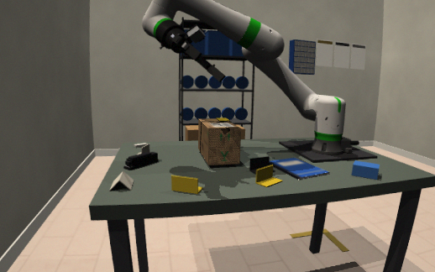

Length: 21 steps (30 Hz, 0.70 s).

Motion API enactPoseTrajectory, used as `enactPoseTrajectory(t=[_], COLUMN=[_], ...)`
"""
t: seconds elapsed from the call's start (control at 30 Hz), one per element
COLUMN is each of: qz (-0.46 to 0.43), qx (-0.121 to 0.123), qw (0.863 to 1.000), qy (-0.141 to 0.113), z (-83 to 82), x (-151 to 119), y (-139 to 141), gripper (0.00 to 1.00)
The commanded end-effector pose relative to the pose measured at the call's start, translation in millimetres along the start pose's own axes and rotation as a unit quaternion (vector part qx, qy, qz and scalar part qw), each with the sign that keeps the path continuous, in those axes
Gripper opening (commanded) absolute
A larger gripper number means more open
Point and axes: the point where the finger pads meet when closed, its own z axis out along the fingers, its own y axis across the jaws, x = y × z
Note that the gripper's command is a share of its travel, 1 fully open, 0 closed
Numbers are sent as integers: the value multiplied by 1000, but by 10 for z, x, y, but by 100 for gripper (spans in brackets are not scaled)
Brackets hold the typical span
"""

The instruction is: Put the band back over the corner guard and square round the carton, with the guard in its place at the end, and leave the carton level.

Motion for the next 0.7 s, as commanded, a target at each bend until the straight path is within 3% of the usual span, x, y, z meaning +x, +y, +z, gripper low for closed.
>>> enactPoseTrajectory(t=[0.0, 0.1, 0.23, 0.43, 0.5, 0.53, 0.67], qz=[-1, -2, -8, -18, -18, -24, -33], qx=[0, -1, 3, 14, 14, 23, 36], qw=[1000, 1000, 998, 994, 994, 991, 987], qy=[-2, -15, -64, -106, -106, -126, -151], z=[-2, 23, 94, 131, 131, 141, 144], x=[7, -13, -92, -160, -160, -192, -230], y=[3, -9, -123, -288, -288, -389, -528], gripper=[100, 100, 100, 100, 100, 100, 100])
